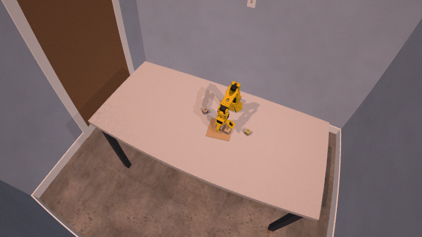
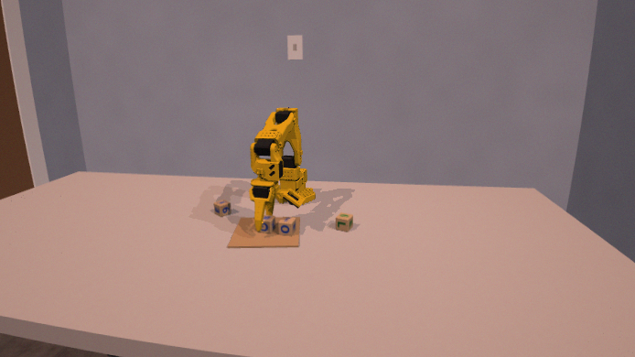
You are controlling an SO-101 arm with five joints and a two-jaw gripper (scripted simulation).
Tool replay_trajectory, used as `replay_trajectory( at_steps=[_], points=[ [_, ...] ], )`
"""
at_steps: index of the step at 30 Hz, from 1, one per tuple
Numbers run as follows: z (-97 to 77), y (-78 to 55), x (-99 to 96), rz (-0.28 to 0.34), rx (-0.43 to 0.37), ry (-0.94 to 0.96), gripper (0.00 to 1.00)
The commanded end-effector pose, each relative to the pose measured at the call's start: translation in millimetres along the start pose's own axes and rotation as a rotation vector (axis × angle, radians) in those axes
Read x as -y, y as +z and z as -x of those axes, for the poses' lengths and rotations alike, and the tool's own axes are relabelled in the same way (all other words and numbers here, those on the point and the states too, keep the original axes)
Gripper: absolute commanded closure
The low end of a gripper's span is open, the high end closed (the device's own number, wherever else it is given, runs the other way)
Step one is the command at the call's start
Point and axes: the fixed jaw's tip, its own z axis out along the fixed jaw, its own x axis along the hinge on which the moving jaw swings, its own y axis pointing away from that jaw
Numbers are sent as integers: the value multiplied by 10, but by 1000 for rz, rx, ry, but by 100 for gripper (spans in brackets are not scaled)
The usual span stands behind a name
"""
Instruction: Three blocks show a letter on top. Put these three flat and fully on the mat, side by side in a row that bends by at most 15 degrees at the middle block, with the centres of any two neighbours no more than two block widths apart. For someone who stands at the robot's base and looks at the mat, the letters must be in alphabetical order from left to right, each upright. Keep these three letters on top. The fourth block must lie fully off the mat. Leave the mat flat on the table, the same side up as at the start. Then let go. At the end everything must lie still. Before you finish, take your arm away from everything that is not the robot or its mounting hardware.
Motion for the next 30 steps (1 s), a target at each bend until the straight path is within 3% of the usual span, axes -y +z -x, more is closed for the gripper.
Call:
replay_trajectory(
  at_steps=[1,17,30],
  points=[
    [-4,-173,112,-72,1,0,64],
    [-5,-626,75,-72,1,0,64],
    [-5,-679,61,-72,1,0,64]
  ],
)
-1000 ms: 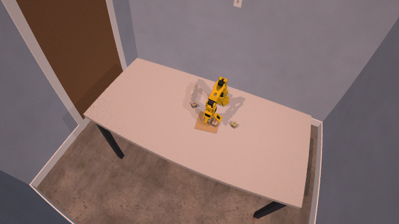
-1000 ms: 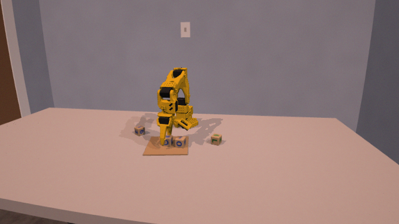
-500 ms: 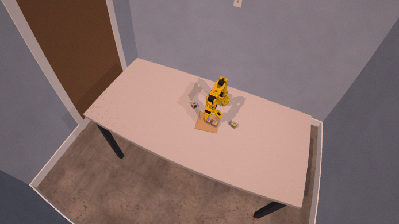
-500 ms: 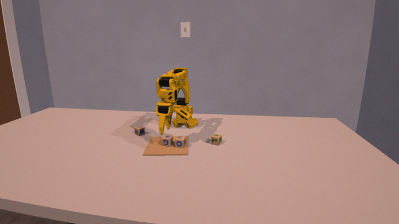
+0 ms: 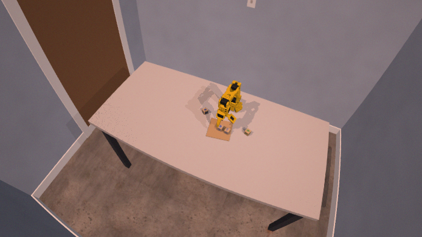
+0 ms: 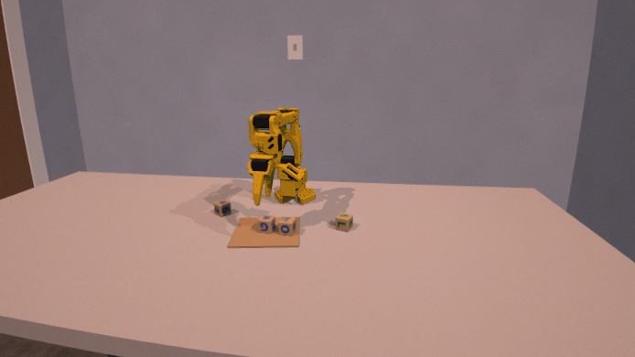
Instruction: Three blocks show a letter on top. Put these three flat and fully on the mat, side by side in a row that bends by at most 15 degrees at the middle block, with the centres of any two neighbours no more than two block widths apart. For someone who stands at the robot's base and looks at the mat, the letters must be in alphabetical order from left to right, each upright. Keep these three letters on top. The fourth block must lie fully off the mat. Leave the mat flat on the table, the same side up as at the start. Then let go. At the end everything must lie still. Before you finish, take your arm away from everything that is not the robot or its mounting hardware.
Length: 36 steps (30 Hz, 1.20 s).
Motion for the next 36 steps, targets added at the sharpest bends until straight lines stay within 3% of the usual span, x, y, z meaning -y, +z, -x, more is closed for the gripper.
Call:
replay_trajectory(
  at_steps=[1,15,19,23,28,30,36],
  points=[
    [-5,-117,61,-72,1,0,64],
    [-5,-120,61,-74,1,0,64],
    [-5,-162,68,-101,1,0,64],
    [-5,-281,83,-177,1,1,64],
    [-5,-508,85,-322,0,1,65],
    [-5,-508,85,-322,0,1,65],
    [-5,-770,47,-491,-1,1,65]
  ],
)
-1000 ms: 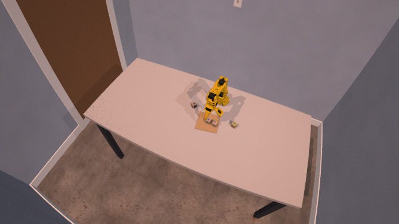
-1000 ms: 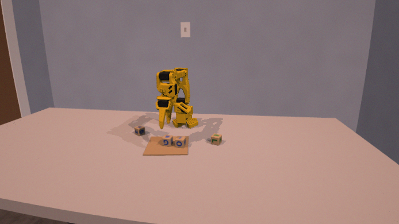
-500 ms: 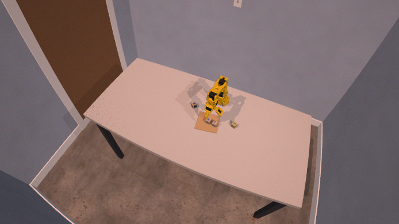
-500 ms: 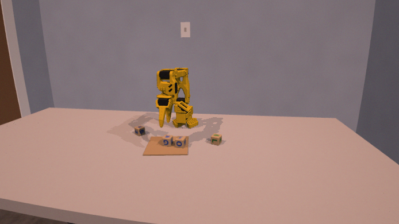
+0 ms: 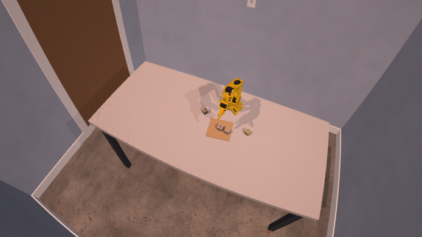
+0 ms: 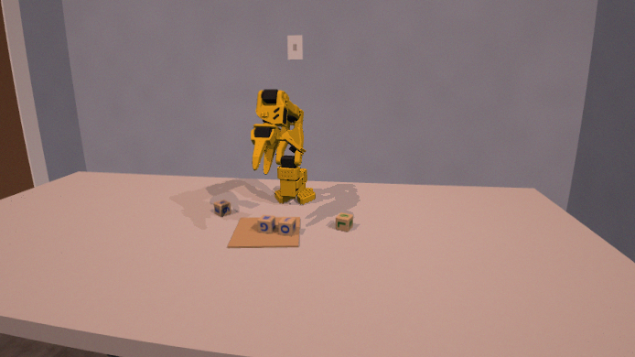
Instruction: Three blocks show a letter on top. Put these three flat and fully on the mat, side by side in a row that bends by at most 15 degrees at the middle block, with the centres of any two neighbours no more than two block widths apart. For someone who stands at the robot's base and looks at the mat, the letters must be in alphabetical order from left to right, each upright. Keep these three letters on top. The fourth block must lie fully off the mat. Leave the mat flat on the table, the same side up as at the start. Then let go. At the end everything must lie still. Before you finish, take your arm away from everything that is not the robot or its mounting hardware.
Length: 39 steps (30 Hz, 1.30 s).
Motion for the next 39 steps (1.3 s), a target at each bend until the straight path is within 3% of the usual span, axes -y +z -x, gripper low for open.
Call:
replay_trajectory(
  at_steps=[1,7,18,28,39],
  points=[
    [-5,-247,85,-164,-1,1,65],
    [-5,-340,92,-224,-1,1,65],
    [-22,-340,92,-225,-3,27,65],
    [-135,-321,92,-227,-20,208,65],
    [-484,-282,54,-253,-69,753,65]
  ],
)
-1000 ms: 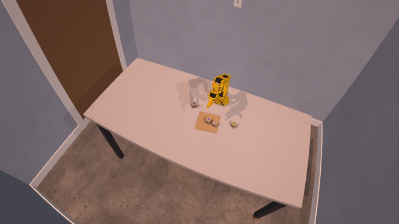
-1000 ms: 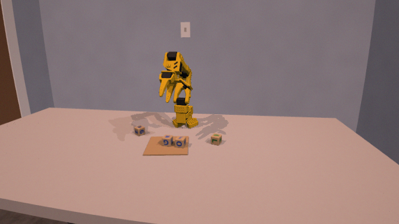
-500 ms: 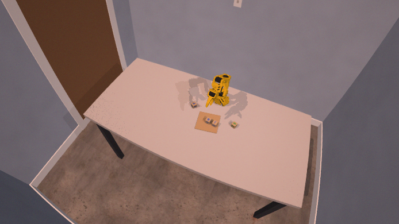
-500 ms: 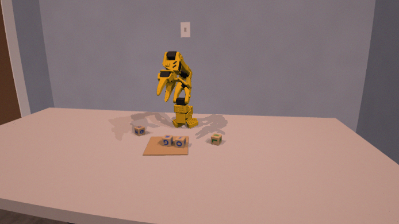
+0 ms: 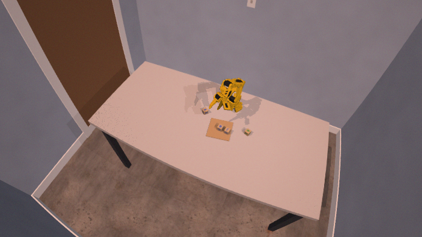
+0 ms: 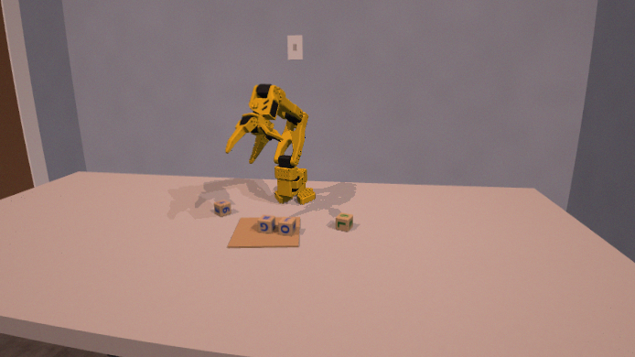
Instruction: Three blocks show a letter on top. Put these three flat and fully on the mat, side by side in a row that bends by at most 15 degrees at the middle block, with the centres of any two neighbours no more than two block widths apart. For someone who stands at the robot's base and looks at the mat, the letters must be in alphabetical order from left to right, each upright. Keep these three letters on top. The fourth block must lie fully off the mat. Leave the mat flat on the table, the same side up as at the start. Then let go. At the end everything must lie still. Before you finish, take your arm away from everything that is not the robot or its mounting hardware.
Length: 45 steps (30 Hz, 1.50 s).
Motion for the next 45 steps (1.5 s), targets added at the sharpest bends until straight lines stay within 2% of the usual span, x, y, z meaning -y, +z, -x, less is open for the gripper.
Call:
replay_trajectory(
  at_steps=[1,4,6,14,21,32,45],
  points=[
    [-115,-51,123,-75,-13,230,65],
    [-231,-36,164,-94,-39,414,65],
    [-231,-36,164,-94,-39,414,65],
    [-547,-16,242,-161,-99,883,65],
    [-769,-20,269,-220,-129,1193,65],
    [-906,-28,274,-261,-144,1378,65],
    [-925,-1,266,-250,-156,1398,65]
  ],
)
